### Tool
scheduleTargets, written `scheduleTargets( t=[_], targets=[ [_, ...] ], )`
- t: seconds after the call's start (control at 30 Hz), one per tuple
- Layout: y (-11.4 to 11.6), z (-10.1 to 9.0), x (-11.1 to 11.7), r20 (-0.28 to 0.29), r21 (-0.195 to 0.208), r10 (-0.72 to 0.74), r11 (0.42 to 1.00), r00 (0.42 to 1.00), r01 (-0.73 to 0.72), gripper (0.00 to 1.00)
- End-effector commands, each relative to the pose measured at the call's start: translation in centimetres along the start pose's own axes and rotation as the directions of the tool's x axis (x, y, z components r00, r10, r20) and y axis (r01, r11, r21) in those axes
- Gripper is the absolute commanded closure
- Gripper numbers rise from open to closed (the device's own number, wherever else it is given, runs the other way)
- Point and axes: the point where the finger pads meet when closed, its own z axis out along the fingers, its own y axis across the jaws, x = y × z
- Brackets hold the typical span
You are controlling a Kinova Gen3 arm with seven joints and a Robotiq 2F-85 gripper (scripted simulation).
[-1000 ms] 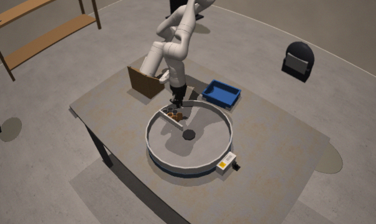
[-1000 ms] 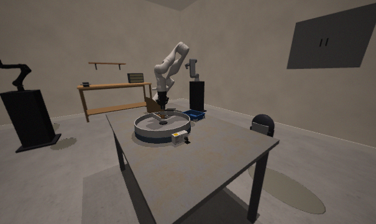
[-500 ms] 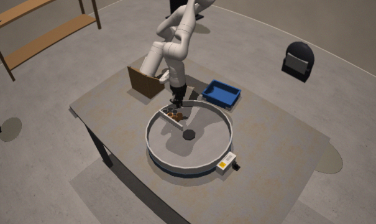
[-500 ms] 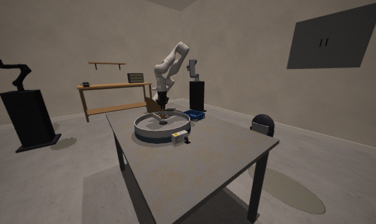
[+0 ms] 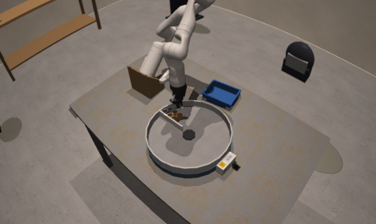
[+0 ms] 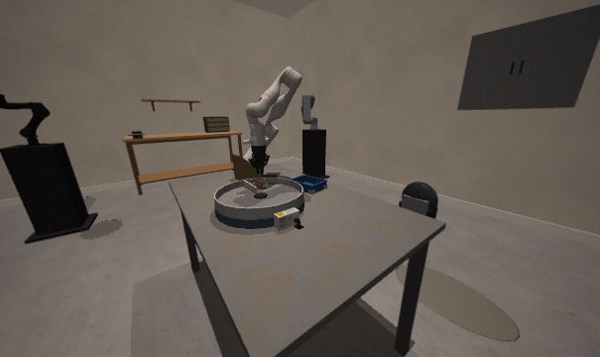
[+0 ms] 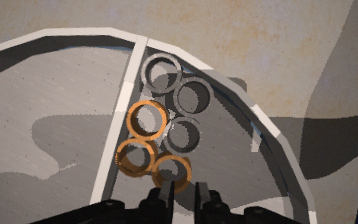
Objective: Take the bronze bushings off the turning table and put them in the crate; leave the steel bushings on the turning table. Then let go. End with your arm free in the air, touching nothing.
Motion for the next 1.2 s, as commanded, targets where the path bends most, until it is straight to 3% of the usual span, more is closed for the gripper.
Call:
scheduleTargets(
  t=[0.0, 0.23, 0.63, 0.8, 1.17],
  targets=[
    [0.0, -0.1, 0.0, 0.001, 0.001, 0.000, 1.000, 1.000, 0.000, 0.86],
    [0.0, 1.4, 0.0, 0.001, 0.001, 0.000, 1.000, 1.000, 0.000, 0.86],
    [0.0, 1.4, 0.0, 0.001, 0.001, 0.000, 1.000, 1.000, 0.000, 0.86],
    [0.0, 2.9, 0.0, 0.001, 0.001, 0.000, 1.000, 1.000, 0.000, 0.86],
    [0.0, 2.9, 0.0, 0.001, 0.001, 0.000, 1.000, 1.000, 0.000, 0.86]
  ],
)
